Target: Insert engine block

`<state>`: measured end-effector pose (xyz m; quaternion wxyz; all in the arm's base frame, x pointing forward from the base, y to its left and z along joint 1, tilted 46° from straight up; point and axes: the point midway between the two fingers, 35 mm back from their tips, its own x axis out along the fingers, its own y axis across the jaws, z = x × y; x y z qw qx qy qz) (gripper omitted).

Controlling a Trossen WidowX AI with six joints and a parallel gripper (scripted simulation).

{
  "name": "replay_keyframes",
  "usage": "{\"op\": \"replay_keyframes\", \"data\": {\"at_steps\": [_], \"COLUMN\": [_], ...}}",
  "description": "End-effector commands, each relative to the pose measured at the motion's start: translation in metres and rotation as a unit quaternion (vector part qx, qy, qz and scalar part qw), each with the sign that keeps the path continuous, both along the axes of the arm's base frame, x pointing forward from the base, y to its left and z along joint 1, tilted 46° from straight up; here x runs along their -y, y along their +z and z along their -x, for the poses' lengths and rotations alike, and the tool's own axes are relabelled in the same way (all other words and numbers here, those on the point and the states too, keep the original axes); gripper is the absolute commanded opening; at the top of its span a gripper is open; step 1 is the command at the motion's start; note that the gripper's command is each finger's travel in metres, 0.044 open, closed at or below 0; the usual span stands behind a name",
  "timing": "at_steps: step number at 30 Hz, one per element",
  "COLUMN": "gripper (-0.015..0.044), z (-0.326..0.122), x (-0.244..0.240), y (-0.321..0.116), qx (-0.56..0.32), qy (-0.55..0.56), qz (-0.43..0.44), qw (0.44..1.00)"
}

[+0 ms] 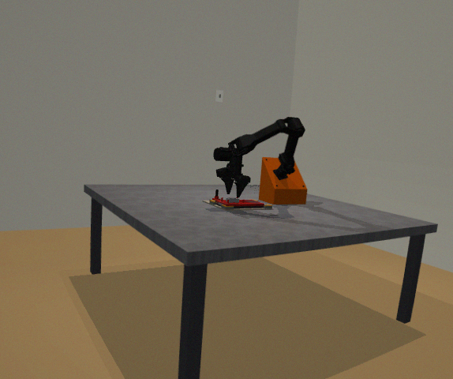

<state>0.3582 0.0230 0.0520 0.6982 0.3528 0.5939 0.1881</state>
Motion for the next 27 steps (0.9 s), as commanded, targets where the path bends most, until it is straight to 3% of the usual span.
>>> {"op": "replay_keyframes", "data": {"at_steps": [1,15,27], "gripper": [0.0361,0.0000,0.0000], "z": [-0.0009,-0.0009,-0.0009], "x": [0.0008,0.0008,0.0008], "y": [0.0021,0.0021,0.0021], "qx": [0.003,0.003,0.003], "qy": [0.001,0.001,0.001], "qz": [0.000,0.000,0.000], "qw": [1.000,1.000,1.000]}}
